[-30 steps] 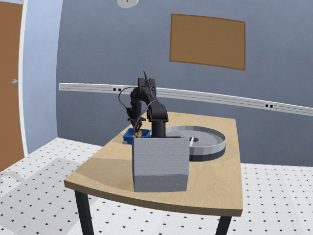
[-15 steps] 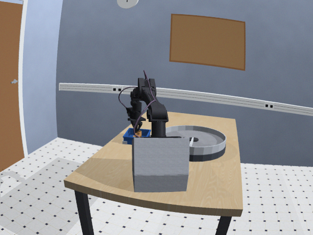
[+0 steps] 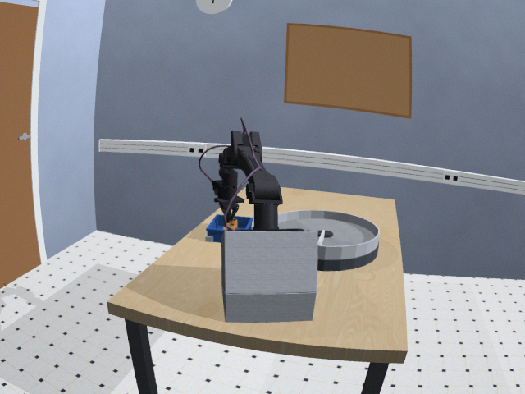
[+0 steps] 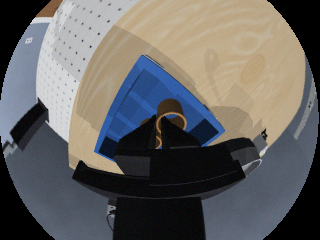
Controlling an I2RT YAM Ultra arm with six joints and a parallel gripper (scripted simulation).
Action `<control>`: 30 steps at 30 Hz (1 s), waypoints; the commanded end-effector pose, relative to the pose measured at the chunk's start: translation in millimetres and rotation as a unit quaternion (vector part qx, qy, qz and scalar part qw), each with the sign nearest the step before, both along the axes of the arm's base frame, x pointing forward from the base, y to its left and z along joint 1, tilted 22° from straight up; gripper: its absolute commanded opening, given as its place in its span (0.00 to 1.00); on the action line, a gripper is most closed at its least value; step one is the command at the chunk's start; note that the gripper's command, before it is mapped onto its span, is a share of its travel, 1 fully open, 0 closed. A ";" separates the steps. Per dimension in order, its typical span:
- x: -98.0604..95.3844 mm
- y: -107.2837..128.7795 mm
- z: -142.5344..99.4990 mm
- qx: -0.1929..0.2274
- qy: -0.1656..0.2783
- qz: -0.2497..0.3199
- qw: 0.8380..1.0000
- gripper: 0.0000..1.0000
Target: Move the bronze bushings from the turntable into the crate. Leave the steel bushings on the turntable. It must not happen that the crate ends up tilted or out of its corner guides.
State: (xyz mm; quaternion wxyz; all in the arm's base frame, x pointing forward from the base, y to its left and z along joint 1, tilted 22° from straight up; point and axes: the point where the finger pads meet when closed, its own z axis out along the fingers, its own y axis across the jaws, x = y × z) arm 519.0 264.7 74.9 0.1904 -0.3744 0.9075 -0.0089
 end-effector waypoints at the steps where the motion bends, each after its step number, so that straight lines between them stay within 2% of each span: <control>1: 3.0 3.8 4.2 0.006 -0.006 0.005 1.000 0.00; 30: 7.7 4.0 4.6 0.010 -0.014 0.004 1.000 0.00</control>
